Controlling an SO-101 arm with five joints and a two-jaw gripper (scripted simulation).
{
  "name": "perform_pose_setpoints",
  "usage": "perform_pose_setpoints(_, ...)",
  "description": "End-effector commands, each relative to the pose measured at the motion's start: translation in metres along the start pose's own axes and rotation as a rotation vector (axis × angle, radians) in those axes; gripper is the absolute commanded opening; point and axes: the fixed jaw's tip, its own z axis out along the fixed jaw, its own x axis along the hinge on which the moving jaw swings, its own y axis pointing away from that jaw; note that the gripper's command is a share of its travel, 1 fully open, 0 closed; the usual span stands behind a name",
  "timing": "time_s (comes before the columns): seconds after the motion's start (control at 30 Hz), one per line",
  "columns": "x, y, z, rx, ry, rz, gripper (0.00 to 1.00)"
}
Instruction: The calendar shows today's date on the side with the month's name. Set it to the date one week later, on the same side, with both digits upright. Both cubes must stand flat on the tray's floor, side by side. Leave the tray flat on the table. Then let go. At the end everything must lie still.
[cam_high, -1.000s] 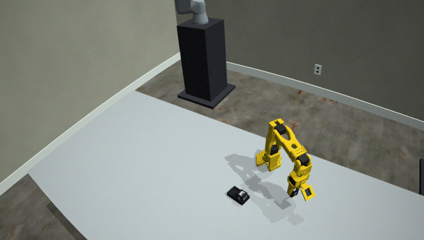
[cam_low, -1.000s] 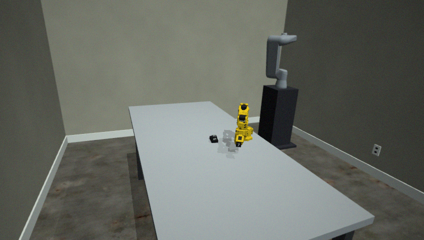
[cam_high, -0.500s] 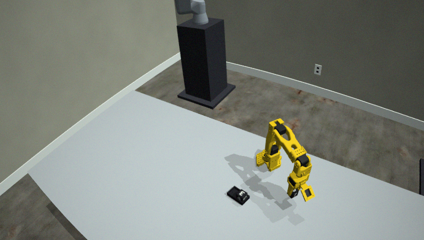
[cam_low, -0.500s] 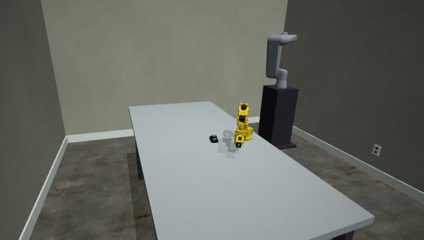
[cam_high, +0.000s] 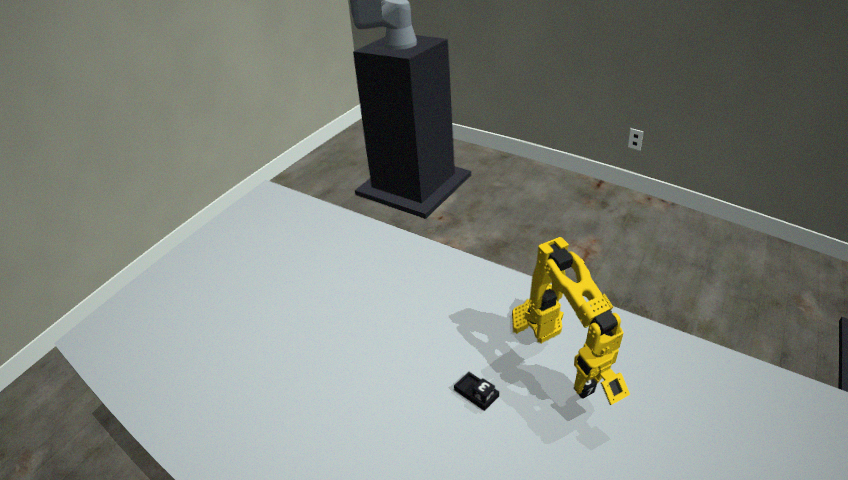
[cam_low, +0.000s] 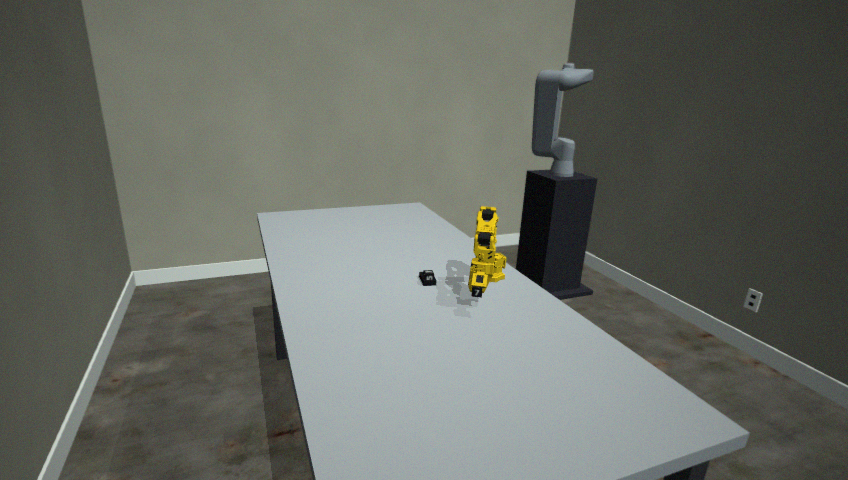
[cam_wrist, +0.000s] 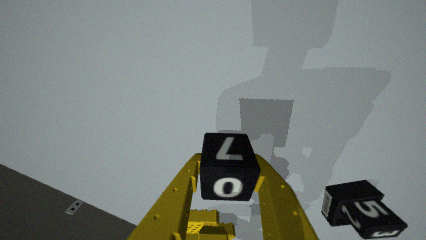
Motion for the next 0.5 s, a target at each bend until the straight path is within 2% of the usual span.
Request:
perform_pose_setpoints(0.0, -0.0032, 0.0014, -0.0022, -0.002, -0.027, -0.012, 0.0)
perform_pose_setpoints(0.47, -0.0033, 0.0014, 0.0036, -0.002, -0.027, -0.012, 0.0)
